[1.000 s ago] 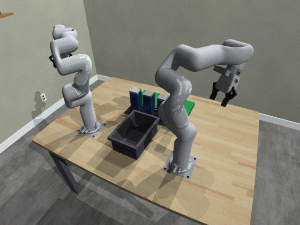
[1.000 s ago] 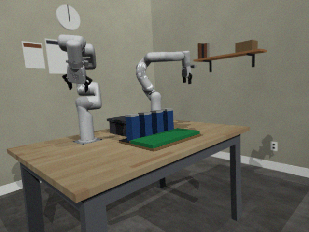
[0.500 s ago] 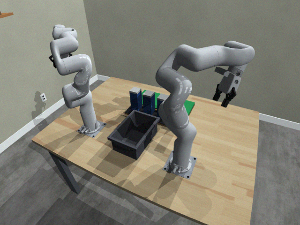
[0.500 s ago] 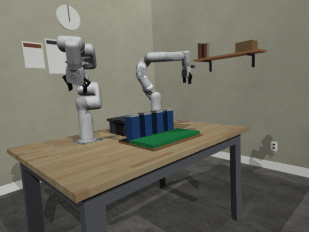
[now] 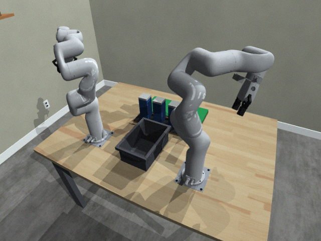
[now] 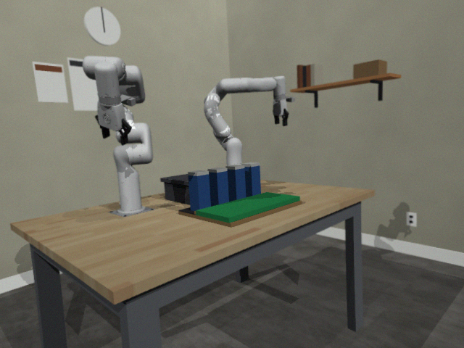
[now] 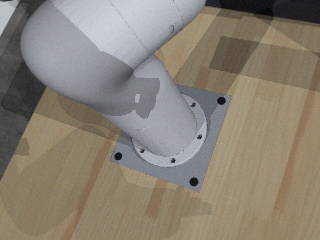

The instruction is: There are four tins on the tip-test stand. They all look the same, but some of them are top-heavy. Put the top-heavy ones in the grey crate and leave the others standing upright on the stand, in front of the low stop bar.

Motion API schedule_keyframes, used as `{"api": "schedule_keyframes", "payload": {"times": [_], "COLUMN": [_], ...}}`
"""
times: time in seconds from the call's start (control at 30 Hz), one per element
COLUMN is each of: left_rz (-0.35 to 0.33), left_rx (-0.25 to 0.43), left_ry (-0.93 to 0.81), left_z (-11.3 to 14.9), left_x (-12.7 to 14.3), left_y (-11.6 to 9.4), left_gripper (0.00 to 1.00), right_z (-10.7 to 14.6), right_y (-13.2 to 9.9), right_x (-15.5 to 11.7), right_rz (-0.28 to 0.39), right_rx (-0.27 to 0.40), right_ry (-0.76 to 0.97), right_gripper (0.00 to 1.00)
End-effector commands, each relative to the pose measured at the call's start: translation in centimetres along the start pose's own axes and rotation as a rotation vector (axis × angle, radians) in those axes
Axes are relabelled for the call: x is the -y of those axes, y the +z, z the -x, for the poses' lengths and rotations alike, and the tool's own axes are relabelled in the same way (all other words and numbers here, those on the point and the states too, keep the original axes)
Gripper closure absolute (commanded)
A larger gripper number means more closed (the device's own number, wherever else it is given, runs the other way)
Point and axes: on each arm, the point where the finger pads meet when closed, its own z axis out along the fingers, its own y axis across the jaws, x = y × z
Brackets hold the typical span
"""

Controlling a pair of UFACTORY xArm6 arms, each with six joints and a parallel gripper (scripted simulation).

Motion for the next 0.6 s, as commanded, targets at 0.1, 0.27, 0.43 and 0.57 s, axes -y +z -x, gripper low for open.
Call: {"api": "schedule_keyframes", "payload": {"times": [0.1,0.27,0.43,0.57], "left_rz": [0.001,0.001,0.001,0.001], "left_rx": [-0.004,-0.004,-0.004,-0.004], "left_ry": [-0.001,-0.001,-0.001,-0.001], "left_z": [-0.1,-0.1,-0.1,-0.1], "left_x": [0.0,0.0,0.0,0.0], "left_y": [-0.2,-0.2,-0.2,-0.2], "left_gripper": [0.0,0.0,0.0,0.0], "right_z": [1.0,1.7,2.1,2.7], "right_y": [0.1,0.2,0.2,0.3], "right_x": [-0.4,-0.7,-0.9,-1.1], "right_rz": [0.022,0.037,0.046,0.058], "right_rx": [0.013,0.019,0.023,0.027], "right_ry": [0.129,0.22,0.274,0.347], "right_gripper": [0.0,0.0,0.0,0.0]}}
